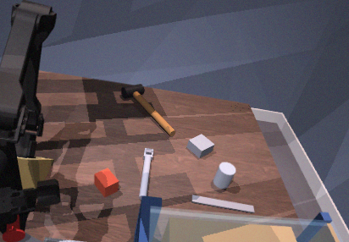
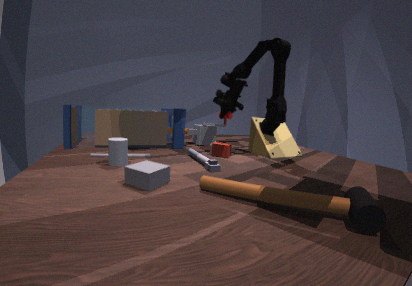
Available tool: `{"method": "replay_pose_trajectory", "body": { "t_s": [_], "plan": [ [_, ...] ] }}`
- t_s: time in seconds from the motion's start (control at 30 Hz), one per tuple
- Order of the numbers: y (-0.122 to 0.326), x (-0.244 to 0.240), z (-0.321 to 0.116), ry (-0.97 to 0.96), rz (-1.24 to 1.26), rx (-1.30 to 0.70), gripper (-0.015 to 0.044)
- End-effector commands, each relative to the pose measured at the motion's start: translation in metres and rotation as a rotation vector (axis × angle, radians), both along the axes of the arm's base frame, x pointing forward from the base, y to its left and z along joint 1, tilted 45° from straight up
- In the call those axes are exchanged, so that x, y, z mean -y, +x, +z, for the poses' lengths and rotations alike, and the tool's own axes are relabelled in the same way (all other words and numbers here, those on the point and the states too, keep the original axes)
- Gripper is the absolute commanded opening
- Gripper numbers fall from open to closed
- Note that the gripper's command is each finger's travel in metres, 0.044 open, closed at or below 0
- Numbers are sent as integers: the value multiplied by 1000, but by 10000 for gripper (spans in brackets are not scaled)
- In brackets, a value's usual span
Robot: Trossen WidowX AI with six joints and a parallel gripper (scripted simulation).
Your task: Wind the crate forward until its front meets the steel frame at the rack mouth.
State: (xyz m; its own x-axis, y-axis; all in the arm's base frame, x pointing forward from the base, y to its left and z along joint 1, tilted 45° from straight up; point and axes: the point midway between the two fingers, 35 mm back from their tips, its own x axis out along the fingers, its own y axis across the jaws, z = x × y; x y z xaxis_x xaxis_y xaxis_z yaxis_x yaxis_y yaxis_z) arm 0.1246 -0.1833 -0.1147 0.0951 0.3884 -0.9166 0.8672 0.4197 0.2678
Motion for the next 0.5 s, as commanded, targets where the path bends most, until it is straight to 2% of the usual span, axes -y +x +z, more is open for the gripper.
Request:
{"method": "replay_pose_trajectory", "body": {
  "t_s": [0.0, 0.47],
  "plan": [
    [-2, 16, -12, -37, 9, -12, 0],
    [2, 32, -27, -39, 9, -12, 0]
  ]
}}
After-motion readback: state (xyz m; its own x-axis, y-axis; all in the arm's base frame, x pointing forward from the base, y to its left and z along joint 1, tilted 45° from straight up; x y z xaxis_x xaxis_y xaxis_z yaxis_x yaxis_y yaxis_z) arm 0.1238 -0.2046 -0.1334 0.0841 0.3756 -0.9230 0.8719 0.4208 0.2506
